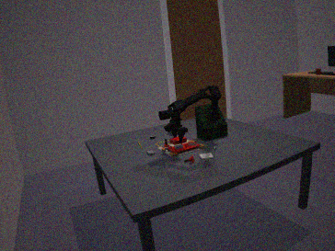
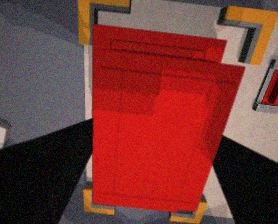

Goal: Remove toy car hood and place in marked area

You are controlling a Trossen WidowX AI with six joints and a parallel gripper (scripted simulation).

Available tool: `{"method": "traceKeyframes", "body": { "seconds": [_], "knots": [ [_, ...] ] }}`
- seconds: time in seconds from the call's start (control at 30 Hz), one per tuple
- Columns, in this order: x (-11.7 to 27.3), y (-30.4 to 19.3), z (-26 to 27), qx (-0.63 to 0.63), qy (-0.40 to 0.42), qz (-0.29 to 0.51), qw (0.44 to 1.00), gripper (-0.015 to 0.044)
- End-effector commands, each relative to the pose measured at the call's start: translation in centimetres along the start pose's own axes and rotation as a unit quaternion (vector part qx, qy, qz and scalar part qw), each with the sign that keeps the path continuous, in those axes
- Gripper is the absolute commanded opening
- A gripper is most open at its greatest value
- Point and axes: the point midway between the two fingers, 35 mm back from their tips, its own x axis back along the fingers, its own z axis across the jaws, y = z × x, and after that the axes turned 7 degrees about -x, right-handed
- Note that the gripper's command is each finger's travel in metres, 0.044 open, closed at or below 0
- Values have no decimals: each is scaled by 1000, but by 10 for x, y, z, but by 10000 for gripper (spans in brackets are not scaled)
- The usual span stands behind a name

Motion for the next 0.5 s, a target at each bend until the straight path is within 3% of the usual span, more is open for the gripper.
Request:
{"method": "traceKeyframes", "body": {
  "seconds": [0.0,0.2,0.47],
  "knots": [
    [19,2,1,5,-1,-4,1000,0],
    [24,3,-5,-1,1,-4,1000,0],
    [29,13,-53,-1,-9,-7,1000,0]
  ]
}}
